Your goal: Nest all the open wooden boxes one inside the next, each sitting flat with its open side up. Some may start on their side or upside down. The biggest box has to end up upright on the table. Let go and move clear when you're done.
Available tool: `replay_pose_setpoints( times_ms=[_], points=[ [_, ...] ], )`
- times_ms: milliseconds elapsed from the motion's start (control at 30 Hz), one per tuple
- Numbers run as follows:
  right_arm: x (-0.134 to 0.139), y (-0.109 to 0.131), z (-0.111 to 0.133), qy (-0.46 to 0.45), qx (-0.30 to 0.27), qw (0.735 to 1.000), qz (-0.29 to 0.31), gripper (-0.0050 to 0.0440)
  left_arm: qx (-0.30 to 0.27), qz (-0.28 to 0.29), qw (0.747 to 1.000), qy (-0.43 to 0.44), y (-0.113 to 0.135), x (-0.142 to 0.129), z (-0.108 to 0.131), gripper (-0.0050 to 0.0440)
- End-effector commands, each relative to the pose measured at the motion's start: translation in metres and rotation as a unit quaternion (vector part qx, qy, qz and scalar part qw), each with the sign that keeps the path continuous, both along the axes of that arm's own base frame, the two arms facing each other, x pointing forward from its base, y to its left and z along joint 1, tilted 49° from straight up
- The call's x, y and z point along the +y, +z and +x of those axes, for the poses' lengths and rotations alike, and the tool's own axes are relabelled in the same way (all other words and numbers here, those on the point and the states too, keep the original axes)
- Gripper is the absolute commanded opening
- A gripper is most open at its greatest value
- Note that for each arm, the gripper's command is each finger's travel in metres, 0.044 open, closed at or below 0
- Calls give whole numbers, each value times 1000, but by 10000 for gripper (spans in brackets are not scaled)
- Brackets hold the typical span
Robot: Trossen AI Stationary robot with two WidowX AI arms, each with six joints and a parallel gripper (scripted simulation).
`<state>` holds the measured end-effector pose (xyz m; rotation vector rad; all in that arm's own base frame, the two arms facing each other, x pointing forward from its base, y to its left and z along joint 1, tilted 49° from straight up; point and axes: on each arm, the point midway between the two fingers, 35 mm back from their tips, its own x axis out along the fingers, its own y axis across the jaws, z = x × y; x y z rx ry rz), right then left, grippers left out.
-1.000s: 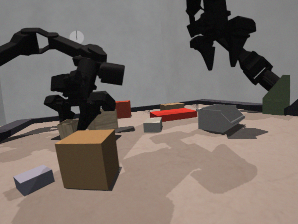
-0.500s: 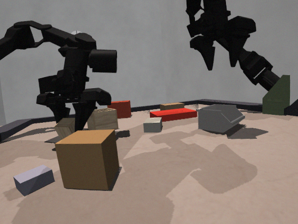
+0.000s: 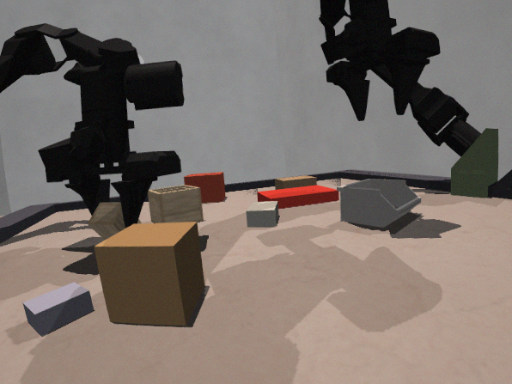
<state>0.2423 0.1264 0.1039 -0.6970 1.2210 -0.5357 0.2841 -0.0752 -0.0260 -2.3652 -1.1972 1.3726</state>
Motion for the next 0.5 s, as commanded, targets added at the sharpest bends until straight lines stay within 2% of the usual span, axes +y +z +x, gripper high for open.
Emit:
replay_pose_setpoints(
  times_ms=[0, 467],
  points=[
    [3, 3, 2, 0, -7, 1000, 5, 400, -35, 27, 999, -29, -3, -3, -5, -50],
    [3, 3, 2, 0, -7, 1000, 5, 400, -125, 101, 983, -94, -13, -4, -14, -50]
  ],
)
